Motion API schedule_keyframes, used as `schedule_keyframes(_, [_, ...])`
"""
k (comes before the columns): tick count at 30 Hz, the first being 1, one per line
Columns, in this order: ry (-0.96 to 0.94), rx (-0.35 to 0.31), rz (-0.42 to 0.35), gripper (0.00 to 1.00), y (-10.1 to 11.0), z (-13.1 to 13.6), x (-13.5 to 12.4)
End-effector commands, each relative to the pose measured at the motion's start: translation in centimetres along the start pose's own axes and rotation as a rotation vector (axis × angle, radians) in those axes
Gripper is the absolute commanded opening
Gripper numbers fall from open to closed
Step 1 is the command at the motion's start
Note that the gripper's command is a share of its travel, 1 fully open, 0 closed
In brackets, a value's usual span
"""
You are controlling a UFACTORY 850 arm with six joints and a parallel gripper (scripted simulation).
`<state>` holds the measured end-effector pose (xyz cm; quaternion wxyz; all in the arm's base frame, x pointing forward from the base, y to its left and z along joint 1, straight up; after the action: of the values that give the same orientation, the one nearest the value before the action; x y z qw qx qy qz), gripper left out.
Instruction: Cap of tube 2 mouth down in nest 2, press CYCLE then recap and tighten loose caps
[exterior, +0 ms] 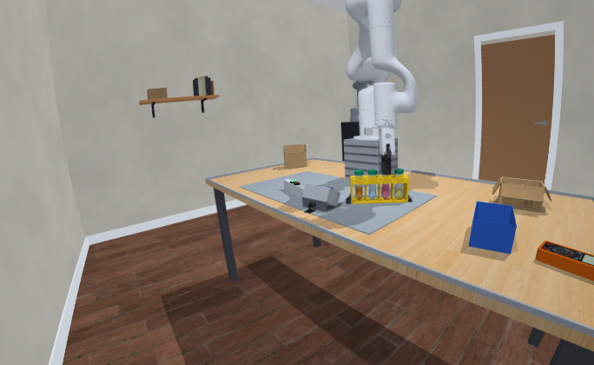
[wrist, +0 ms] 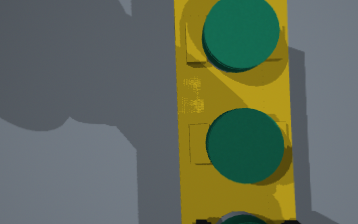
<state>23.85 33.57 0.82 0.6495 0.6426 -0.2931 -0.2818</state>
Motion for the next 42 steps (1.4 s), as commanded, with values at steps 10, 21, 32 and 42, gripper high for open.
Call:
schedule_keyframes(10, [-0.342, -0.001, -0.015, 0.0, 0.0, -0.1, 0.1])
schedule_keyframes(21, [-0.342, -0.001, -0.015, 0.46, 0.0, -0.1, 0.1])
schedule_keyframes(32, [-0.342, -0.001, -0.015, 0.46, 2.7, -0.1, 0.2])
schedule_keyframes(42, [-0.258, 0.0, -0.016, 0.46, 4.6, 0.1, -0.6])
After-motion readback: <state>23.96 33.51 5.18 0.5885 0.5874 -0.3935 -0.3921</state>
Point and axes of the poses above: the point where the finger pads meet when closed, its own y axis back along the fingers, its own z axis across the jaws, x = y × z, the point moved 9 cm from there along y, back along the fingers, and after that the axes turned 10 degrees about -y, right-handed, at the moved point
